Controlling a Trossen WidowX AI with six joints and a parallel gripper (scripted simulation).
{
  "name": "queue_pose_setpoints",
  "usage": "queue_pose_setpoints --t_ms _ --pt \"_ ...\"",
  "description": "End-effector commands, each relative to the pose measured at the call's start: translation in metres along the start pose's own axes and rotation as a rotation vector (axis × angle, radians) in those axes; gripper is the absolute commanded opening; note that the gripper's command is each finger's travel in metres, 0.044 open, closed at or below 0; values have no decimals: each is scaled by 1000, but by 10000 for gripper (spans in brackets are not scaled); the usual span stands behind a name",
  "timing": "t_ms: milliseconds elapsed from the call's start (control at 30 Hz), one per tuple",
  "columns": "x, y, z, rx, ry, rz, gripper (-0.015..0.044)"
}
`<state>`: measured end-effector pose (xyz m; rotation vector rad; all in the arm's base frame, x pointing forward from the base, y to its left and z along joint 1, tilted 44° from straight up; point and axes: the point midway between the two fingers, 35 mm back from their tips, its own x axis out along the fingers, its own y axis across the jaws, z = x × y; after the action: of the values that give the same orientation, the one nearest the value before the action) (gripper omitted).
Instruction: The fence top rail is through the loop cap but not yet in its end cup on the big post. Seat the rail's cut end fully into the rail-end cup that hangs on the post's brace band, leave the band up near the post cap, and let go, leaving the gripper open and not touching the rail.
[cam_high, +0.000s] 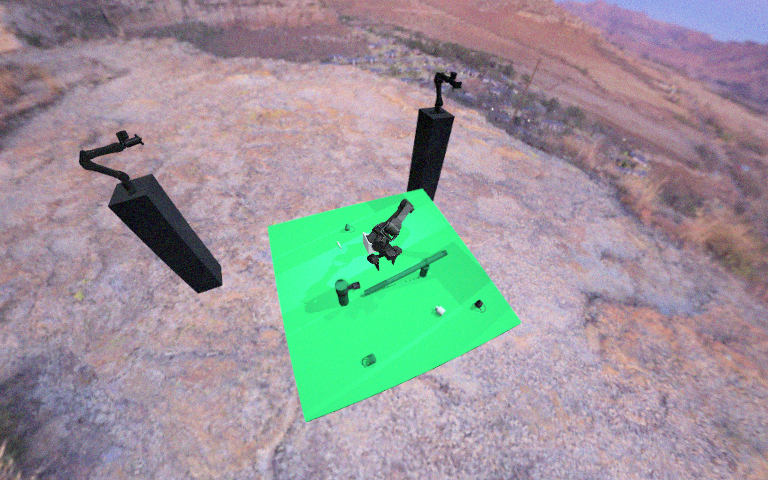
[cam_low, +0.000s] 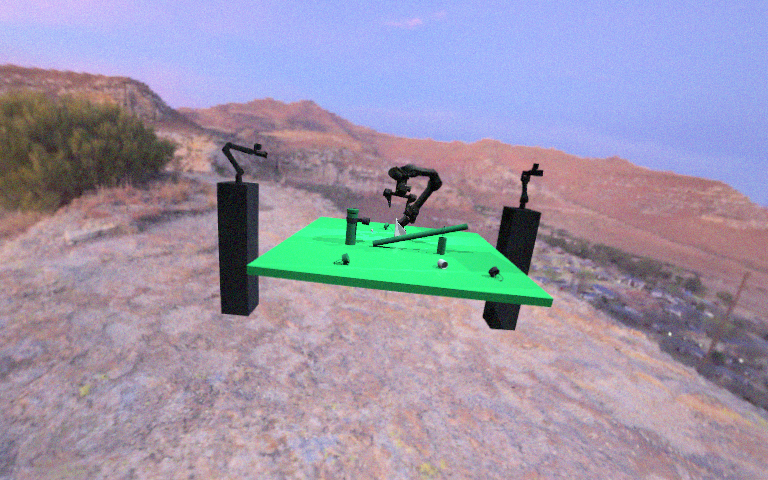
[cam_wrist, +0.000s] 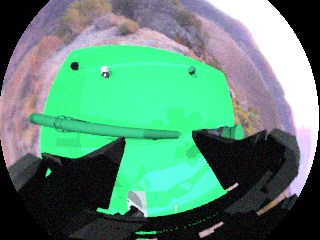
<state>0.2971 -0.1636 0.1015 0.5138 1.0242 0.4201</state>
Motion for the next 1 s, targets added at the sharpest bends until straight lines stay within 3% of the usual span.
queue_pose_setpoints --t_ms 0,367,967 --pt "27 2 -4 -392 115 62 440" --pt "83 16 -22 -1364 265 389 440" --pt "84 16 -23 -1379 266 396 440"
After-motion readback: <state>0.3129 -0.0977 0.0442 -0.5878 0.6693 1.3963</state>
